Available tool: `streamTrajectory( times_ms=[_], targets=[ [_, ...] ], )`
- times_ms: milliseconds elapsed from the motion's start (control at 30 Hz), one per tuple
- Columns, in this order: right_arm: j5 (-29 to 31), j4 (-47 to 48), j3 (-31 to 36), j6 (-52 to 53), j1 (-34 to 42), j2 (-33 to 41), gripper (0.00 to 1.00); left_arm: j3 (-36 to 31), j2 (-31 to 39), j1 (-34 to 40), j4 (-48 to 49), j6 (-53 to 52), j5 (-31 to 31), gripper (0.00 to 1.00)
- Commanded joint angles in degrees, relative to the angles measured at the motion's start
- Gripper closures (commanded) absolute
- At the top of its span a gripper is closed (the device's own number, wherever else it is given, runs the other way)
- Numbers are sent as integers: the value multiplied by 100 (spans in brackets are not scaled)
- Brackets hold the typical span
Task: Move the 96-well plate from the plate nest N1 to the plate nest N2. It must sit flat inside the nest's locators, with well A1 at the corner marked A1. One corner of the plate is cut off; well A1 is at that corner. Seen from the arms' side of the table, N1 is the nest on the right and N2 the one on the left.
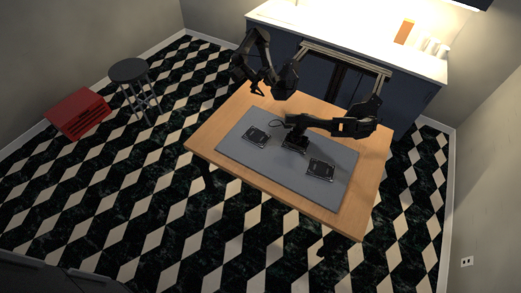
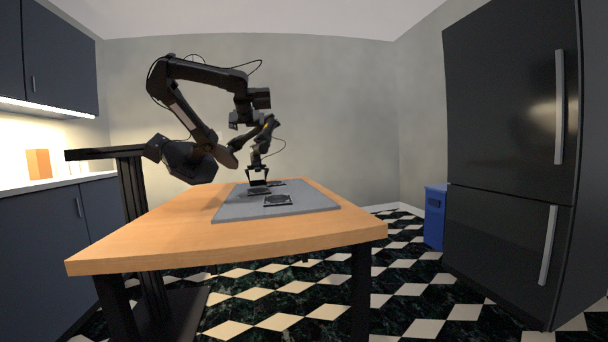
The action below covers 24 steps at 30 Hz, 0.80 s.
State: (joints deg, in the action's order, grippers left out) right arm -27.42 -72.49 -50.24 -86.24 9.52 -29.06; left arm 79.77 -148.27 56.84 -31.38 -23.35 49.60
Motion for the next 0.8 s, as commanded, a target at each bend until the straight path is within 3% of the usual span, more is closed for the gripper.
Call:
streamTrajectory(
  times_ms=[0, 200, 367, 433, 467, 767],
  targets=[
    [132, 250, -148, 139, 41, 66, 0, 24, 202, 101, -20, -72, 83, 20],
    [779, 1878, 200, 769, 244, -418, 0, -734, 909, -272, 419, -674, 135, 20],
    [1737, 3605, 649, 1761, 382, -1043, 0, -1511, 1865, -753, 657, -1336, 54, 20],
    [1737, 3605, 649, 1761, 382, -1043, 0, -1511, 1865, -753, 657, -1336, 54, 20],
    [2257, 4183, 762, 2116, 698, -1400, 0, -1684, 2105, -825, 757, -1535, 6, 20],
    [4085, 6591, 1390, 3584, 1972, -2847, 0, -2363, 3262, -1518, 939, -2385, -94, 20]
  ],
)
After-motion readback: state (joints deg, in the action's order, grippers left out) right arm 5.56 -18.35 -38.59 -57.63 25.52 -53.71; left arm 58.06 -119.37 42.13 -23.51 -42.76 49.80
